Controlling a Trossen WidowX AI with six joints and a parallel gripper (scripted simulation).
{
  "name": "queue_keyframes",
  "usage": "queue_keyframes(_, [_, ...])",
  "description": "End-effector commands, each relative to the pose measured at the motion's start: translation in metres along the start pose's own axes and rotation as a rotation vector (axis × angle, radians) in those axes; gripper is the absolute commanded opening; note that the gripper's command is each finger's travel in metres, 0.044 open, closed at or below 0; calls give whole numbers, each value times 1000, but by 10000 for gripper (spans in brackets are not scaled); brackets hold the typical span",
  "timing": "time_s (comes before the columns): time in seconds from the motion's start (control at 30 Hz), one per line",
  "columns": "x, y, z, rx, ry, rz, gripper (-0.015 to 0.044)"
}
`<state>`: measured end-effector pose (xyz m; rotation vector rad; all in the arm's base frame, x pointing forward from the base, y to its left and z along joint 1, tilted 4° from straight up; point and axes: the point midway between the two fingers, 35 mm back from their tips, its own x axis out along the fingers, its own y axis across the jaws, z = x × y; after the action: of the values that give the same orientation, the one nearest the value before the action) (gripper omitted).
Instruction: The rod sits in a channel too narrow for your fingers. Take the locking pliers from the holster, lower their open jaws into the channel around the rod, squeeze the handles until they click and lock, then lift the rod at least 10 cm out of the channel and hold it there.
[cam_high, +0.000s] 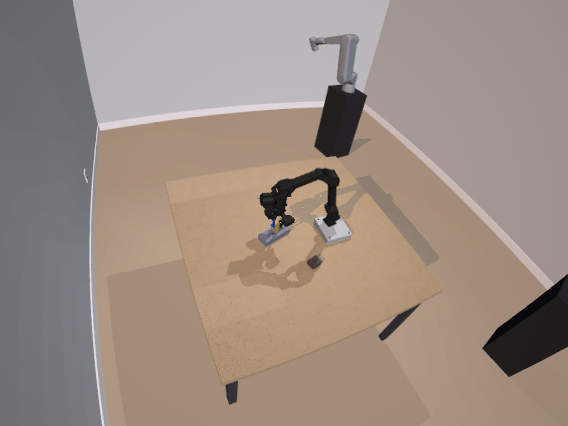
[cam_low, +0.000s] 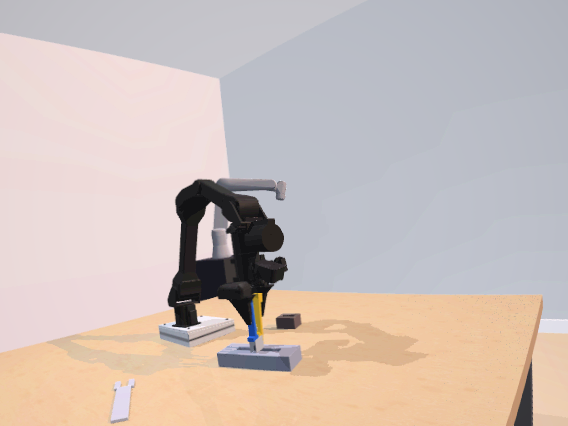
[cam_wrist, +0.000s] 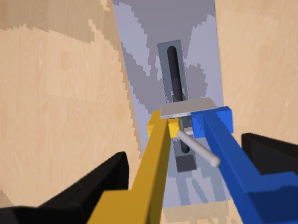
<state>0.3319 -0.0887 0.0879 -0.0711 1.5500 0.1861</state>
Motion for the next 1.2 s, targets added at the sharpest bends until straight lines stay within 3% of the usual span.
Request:
queue_keyframes(0.0, [0, -1, 0, 2, -1, -2, 281])
queue_keyframes(1.17, [0, -5, 0, 2, -1, -2, 234])
